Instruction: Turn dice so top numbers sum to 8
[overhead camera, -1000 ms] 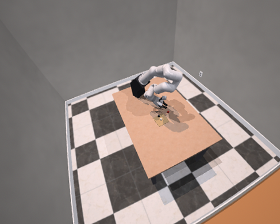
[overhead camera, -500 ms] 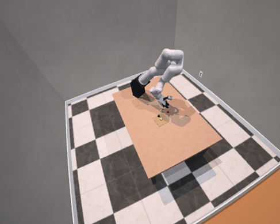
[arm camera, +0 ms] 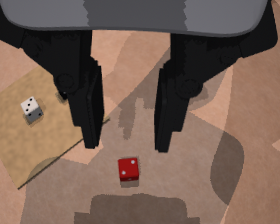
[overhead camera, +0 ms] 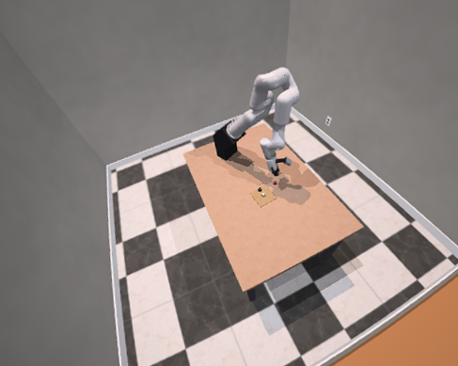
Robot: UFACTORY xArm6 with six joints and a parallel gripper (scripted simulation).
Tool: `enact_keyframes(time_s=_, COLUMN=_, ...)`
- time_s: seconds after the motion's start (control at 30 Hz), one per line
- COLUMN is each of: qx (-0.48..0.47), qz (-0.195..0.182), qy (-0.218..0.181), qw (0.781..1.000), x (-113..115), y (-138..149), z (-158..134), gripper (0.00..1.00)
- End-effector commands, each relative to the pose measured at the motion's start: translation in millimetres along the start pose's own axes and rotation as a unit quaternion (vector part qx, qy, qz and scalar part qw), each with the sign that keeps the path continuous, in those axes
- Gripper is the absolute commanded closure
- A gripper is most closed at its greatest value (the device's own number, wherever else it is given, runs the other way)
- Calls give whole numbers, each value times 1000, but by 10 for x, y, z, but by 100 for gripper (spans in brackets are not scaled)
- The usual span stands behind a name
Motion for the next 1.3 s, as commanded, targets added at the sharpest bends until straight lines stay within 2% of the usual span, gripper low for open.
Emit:
enact_keyframes(time_s=0.0, qx=0, qz=-2, qy=-83, qw=997, x=-12, y=3, z=121, gripper=64)
enact_keyframes(time_s=0.2, qx=0, qz=-6, qy=-133, qw=991, x=5, y=-5, z=209, gripper=64)
enact_keyframes(time_s=0.43, qx=1, qz=-7, qy=-140, qw=990, x=10, y=-7, z=223, gripper=64)
enact_keyframes(time_s=0.47, qx=1, qz=-7, qy=-140, qw=990, x=10, y=-7, z=223, gripper=0)
enact_keyframes(time_s=0.9, qx=-12, qz=-8, qy=-140, qw=990, x=3, y=-8, z=218, gripper=0)
enact_keyframes(time_s=1.07, qx=-115, qz=-20, qy=-141, qw=983, x=-56, y=-20, z=179, gripper=0)
enact_keyframes(time_s=1.27, qx=-248, qz=-37, qy=-139, qw=958, x=-134, y=-30, z=129, gripper=0)
Point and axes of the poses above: the point where the finger pads meet when closed, its own x axis back along the fingers, its own y axis across the jaws, z = x × y, the point moved 3 cm from there along x, back along the fingers
